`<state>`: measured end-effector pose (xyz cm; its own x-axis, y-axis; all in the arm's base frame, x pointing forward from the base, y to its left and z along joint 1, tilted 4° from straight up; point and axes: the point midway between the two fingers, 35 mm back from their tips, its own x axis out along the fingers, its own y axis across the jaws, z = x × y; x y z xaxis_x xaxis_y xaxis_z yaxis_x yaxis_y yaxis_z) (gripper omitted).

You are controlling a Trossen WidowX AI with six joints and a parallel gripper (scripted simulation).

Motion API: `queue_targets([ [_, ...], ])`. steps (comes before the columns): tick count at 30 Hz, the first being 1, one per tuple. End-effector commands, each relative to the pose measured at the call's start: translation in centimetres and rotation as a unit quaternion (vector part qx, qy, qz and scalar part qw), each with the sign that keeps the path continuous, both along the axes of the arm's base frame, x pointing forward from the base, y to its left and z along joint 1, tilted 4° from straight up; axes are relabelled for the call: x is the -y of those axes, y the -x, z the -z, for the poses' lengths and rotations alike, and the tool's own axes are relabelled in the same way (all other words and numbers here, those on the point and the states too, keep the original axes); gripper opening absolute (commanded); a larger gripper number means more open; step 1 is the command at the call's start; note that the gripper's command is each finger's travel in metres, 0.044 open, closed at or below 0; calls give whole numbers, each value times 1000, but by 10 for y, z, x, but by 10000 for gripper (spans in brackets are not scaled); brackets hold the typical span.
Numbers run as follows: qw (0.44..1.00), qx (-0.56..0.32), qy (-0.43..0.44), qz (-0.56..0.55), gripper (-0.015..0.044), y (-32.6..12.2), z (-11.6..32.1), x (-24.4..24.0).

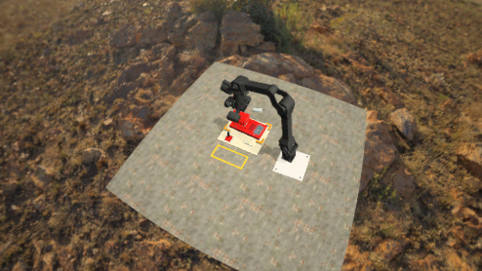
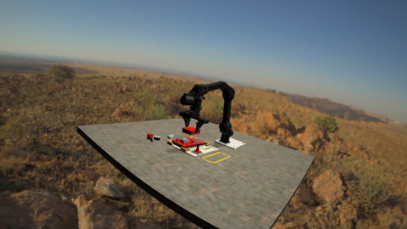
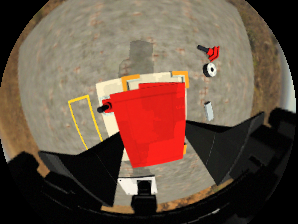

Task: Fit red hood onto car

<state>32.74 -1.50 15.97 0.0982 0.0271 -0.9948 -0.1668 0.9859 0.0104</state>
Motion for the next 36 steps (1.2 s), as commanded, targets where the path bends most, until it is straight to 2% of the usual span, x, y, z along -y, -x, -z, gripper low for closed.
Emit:
queue_targets([
  [1, 1000, -3, -3, 26, 0, -4, 2, 21],
  [12, 999, -3, -4, 43, 0, -6, 7, 33],
  [24, 999, -3, -4, 43, 0, -10, 51, 38],
  [36, 999, -3, -4, 43, 0, -10, 52, 37],
])
